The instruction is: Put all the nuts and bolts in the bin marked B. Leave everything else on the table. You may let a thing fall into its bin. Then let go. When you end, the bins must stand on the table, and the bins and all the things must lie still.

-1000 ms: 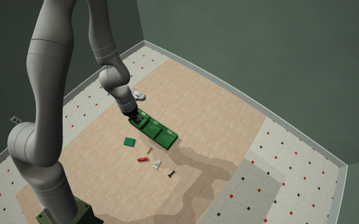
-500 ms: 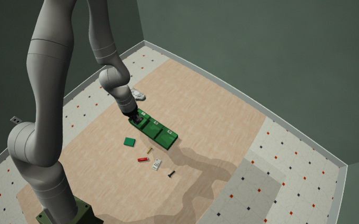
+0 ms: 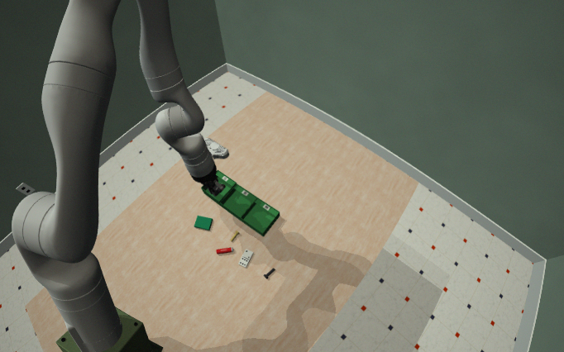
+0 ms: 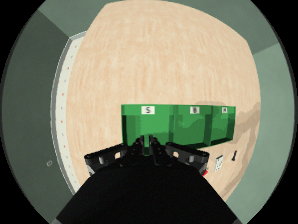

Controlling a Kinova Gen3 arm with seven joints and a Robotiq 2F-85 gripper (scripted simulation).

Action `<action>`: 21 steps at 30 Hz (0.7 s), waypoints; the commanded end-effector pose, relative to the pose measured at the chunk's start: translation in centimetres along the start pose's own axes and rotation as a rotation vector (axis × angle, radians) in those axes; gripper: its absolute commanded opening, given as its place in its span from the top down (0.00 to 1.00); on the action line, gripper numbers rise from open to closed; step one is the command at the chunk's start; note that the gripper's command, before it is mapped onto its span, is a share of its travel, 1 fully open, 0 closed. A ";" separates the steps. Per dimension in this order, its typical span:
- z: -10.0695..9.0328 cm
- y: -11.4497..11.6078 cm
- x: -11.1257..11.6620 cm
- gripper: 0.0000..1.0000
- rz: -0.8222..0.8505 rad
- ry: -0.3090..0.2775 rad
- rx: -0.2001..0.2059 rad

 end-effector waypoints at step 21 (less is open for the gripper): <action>-1.6 0.0 0.0 0.91 0.000 0.001 0.000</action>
Point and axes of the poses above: the point where the finger pads meet when closed, its own z axis out along the fingers, its own y axis across the jaws, x = y × z, the point moved 5 cm from there along -z, back along the fingers, and after that the axes turned 4 degrees about z, right-handed, at the moved point
